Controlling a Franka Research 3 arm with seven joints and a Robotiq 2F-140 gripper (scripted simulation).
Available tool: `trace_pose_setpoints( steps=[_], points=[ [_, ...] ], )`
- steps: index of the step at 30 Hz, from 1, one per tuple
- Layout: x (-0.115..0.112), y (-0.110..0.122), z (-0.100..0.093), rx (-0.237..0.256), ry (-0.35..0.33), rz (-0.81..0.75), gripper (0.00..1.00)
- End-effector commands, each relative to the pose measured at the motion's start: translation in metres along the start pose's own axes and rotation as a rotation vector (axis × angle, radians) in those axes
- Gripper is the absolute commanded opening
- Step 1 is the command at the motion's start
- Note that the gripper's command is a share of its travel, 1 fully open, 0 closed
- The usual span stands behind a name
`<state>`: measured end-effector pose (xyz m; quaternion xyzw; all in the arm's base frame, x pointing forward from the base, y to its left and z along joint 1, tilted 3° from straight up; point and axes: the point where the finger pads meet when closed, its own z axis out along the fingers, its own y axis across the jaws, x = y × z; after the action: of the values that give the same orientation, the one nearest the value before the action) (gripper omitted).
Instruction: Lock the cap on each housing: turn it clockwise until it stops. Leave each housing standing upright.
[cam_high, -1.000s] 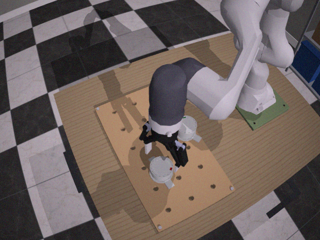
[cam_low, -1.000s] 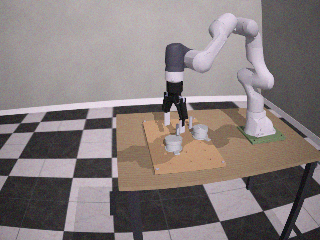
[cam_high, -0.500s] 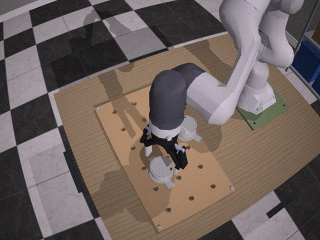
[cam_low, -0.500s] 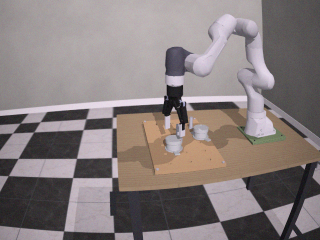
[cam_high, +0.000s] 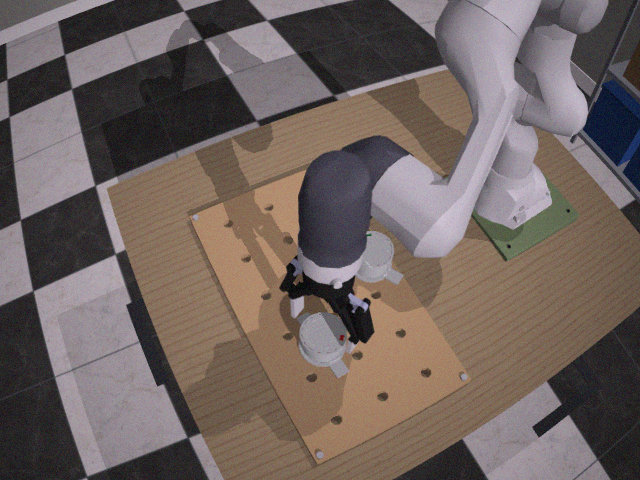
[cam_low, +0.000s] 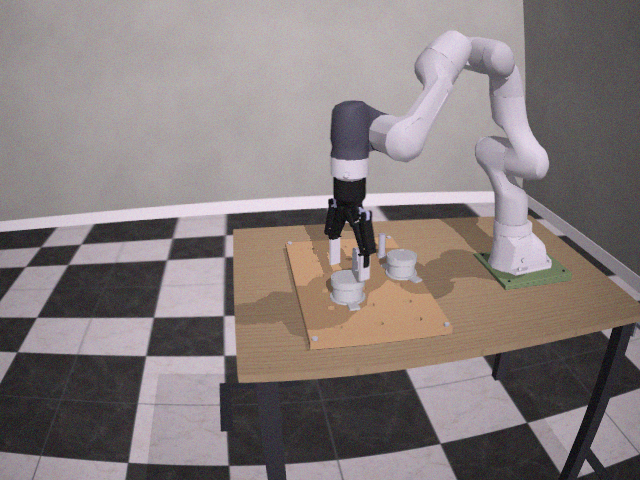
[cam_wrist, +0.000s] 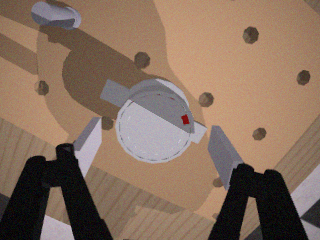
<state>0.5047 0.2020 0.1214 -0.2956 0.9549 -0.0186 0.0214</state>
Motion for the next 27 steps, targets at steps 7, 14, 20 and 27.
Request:
trace_pose_setpoints(
  steps=[7, 14, 20, 27],
  points=[
    [-0.002, -0.001, 0.011, -0.002, -0.005, -0.003, 0.78],
    [-0.002, -0.001, 0.015, -0.002, -0.005, -0.003, 0.78],
    [-0.002, -0.001, 0.018, -0.002, -0.005, -0.003, 0.78],
    [-0.002, -0.001, 0.020, -0.002, -0.005, -0.003, 0.78]
  ],
)
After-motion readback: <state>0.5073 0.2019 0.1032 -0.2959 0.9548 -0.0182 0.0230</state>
